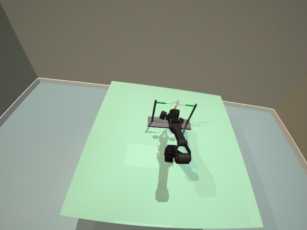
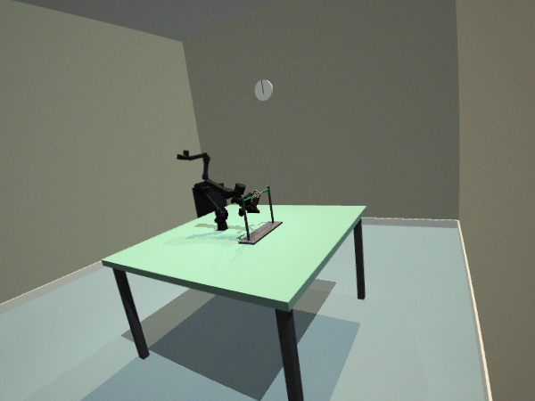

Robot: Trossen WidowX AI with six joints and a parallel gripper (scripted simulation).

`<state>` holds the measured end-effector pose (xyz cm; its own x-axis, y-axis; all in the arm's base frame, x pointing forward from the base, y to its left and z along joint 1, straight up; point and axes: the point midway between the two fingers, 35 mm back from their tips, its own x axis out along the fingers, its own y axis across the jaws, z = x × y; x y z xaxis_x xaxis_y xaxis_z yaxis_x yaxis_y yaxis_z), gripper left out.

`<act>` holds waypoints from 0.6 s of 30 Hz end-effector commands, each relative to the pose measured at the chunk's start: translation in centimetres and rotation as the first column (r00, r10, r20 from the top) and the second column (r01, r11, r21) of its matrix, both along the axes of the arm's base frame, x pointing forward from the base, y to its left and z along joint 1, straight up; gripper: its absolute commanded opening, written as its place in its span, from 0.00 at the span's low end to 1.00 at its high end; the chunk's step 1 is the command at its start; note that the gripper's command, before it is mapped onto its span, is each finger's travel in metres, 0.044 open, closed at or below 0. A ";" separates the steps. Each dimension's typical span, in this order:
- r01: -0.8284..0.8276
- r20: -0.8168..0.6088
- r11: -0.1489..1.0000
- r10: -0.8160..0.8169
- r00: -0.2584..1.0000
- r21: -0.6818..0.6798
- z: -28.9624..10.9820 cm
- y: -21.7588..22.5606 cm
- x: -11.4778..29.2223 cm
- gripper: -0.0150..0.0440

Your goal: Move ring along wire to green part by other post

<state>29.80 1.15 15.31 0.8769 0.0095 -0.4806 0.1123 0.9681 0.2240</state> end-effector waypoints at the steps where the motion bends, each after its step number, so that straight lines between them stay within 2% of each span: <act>1: -0.048 0.014 0.996 0.049 0.999 -0.071 0.2 -0.5 0.0 0.00; 18: -0.266 -0.009 0.871 0.288 0.958 -0.414 0.2 -4.0 0.4 0.00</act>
